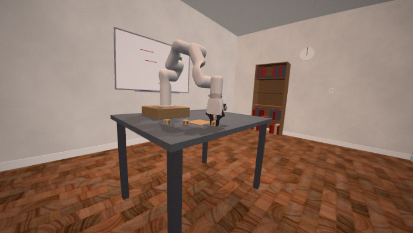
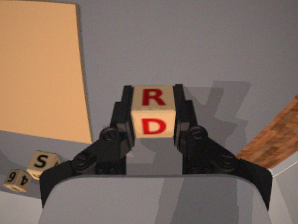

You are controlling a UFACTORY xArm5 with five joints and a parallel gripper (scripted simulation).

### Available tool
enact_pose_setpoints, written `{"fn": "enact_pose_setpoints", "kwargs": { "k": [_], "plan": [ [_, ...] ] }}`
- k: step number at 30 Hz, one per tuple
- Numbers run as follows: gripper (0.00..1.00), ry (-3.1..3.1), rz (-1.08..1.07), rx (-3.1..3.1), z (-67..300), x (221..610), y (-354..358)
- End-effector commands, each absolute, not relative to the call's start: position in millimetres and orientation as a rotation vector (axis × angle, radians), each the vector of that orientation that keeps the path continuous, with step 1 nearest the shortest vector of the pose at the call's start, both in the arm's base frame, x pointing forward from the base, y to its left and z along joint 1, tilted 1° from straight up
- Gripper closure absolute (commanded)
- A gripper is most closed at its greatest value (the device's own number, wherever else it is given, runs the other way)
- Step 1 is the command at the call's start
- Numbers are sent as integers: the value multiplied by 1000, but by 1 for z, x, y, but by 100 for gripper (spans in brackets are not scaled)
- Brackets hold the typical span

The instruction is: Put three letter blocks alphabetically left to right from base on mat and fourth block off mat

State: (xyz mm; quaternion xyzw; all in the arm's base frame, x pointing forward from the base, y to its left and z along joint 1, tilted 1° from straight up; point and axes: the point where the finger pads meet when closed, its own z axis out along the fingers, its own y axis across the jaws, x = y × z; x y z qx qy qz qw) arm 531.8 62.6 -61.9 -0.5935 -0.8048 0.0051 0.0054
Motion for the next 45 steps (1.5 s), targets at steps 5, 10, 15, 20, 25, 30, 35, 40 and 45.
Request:
{"fn": "enact_pose_setpoints", "kwargs": {
  "k": [5, 10, 15, 20, 25, 30, 35, 40, 45],
  "plan": [
    [73, -2522, 12, -1860, -59, 533, 63],
    [73, -2522, 12, -1860, -41, 534, 63],
    [73, -2522, 12, -1860, -13, 534, 63],
    [73, -2522, 12, -1860, 18, 534, 64],
    [73, -2522, 12, -1860, 38, 534, 64],
    [73, -2522, 12, -1860, 39, 534, 64],
    [73, -2522, 12, -1860, 39, 534, 64],
    [73, -2510, 12, -1876, 39, 534, 64],
    [73, -2404, 13, -2010, 40, 526, 67]
  ]
}}
